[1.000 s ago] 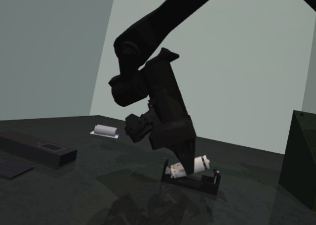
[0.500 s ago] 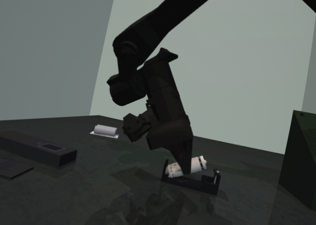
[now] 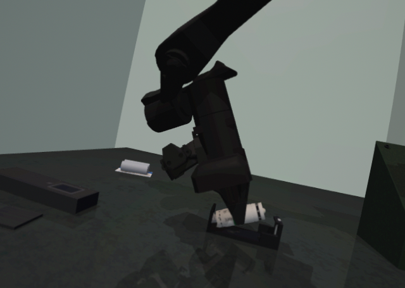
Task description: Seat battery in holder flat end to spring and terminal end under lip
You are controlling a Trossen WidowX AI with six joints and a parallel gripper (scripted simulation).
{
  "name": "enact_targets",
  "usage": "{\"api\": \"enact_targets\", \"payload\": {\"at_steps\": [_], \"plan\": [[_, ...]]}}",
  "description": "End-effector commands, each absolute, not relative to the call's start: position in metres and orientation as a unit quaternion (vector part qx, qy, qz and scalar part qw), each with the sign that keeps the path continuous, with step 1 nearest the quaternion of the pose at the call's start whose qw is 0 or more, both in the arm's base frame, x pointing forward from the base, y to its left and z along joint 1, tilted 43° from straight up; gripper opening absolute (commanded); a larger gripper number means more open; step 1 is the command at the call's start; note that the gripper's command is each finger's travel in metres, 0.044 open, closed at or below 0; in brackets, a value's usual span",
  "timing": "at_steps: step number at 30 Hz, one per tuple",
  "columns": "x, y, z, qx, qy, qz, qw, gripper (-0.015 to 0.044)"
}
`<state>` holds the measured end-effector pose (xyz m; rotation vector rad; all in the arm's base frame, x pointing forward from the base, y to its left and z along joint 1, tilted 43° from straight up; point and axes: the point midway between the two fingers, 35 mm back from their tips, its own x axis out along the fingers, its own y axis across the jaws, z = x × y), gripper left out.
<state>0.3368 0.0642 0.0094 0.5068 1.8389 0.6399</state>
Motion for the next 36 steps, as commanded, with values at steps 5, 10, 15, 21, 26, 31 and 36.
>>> {"api": "enact_targets", "payload": {"at_steps": [5, 10, 15, 21, 26, 31, 36], "plan": [[0.3396, 0.0647, 0.0061, 0.216, 0.759, 0.261, 0.555, 0.0084], [0.3391, 0.0651, 0.0053, 0.218, 0.754, 0.257, 0.564, 0.0084], [0.3385, 0.0656, 0.0046, 0.221, 0.748, 0.254, 0.572, 0.0084], [0.3378, 0.066, 0.004, 0.223, 0.742, 0.249, 0.581, 0.0084], [0.3371, 0.0664, 0.0036, 0.226, 0.736, 0.245, 0.589, 0.0084], [0.3363, 0.0668, 0.0033, 0.228, 0.73, 0.242, 0.597, 0.0084], [0.3354, 0.0672, 0.0031, 0.231, 0.724, 0.238, 0.605, 0.0084]]}}
